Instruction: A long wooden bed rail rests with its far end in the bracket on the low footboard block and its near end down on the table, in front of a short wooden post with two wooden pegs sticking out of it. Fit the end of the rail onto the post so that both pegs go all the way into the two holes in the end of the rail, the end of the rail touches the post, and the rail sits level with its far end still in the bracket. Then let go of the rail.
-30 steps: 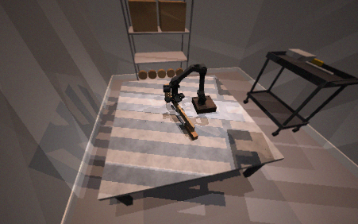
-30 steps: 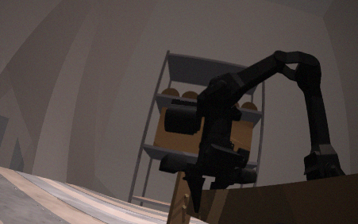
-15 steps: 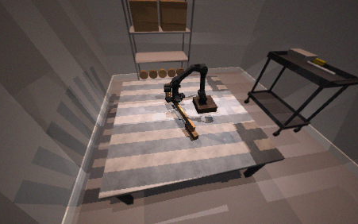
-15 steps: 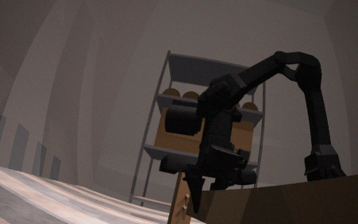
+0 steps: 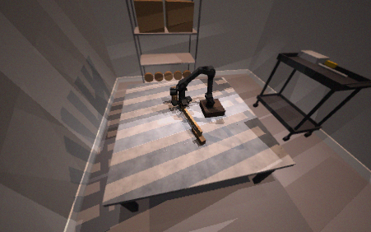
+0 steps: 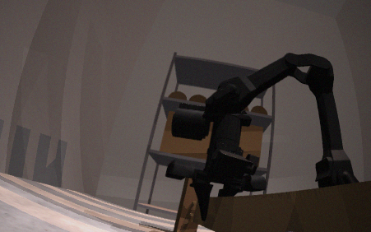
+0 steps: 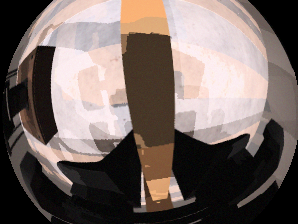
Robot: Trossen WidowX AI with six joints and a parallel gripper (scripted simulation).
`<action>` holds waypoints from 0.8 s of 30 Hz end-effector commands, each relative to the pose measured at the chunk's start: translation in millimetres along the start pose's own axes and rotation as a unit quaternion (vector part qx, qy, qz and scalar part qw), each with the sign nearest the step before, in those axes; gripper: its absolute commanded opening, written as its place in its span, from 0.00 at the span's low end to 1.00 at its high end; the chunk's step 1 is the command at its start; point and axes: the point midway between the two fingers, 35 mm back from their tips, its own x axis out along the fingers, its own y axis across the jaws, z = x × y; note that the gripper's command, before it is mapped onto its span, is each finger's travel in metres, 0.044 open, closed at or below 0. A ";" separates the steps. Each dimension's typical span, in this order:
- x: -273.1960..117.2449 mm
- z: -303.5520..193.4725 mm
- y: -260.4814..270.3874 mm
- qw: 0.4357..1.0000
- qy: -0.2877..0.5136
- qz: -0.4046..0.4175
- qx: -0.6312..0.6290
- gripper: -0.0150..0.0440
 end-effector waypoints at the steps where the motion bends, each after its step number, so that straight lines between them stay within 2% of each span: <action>1: -0.8 0.0 0.3 1.000 0.000 -0.001 0.000 0.25; 24: 0.2 -2.4 0.9 1.000 0.000 -0.001 0.000 0.25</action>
